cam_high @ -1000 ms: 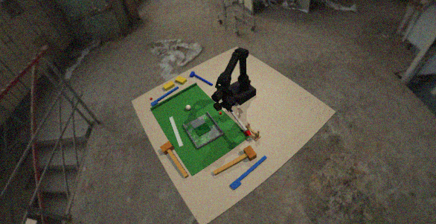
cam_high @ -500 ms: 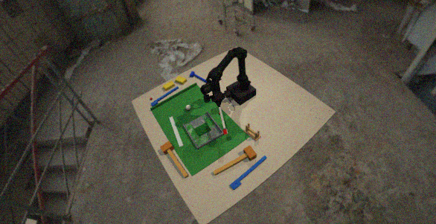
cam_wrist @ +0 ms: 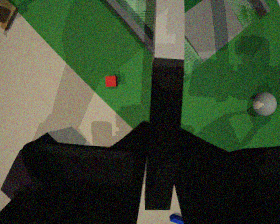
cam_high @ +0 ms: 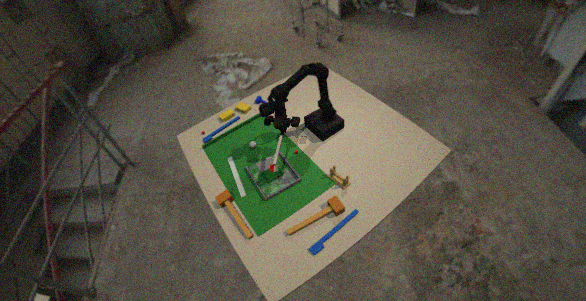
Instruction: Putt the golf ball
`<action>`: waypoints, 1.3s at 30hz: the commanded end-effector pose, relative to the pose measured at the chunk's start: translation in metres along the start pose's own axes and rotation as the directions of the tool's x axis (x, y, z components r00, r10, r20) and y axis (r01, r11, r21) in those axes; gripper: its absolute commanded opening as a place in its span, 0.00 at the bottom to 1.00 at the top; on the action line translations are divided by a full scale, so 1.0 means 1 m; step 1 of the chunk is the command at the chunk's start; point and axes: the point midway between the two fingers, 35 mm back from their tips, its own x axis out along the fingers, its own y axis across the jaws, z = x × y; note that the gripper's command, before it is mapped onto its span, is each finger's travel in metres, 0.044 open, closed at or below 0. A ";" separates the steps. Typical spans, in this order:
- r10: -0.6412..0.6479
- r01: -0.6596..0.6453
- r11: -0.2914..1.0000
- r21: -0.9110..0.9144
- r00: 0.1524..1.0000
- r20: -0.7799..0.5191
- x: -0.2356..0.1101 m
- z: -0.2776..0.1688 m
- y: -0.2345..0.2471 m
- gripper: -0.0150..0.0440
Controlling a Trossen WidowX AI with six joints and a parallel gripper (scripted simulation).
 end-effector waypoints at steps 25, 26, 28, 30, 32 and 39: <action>-0.032 0.088 0.771 0.630 0.994 -0.100 -0.025 -0.136 -0.080 0.25; -0.031 0.091 0.755 0.649 0.994 -0.104 -0.026 -0.142 -0.082 0.25; -0.029 0.098 0.721 0.685 0.993 -0.112 -0.028 -0.153 -0.084 0.25; -0.027 0.104 0.689 0.717 0.993 -0.119 -0.030 -0.164 -0.086 0.25; -0.026 0.106 0.677 0.728 0.992 -0.121 -0.030 -0.168 -0.087 0.25; -0.026 0.106 0.677 0.728 0.992 -0.121 -0.016 -0.170 -0.088 0.25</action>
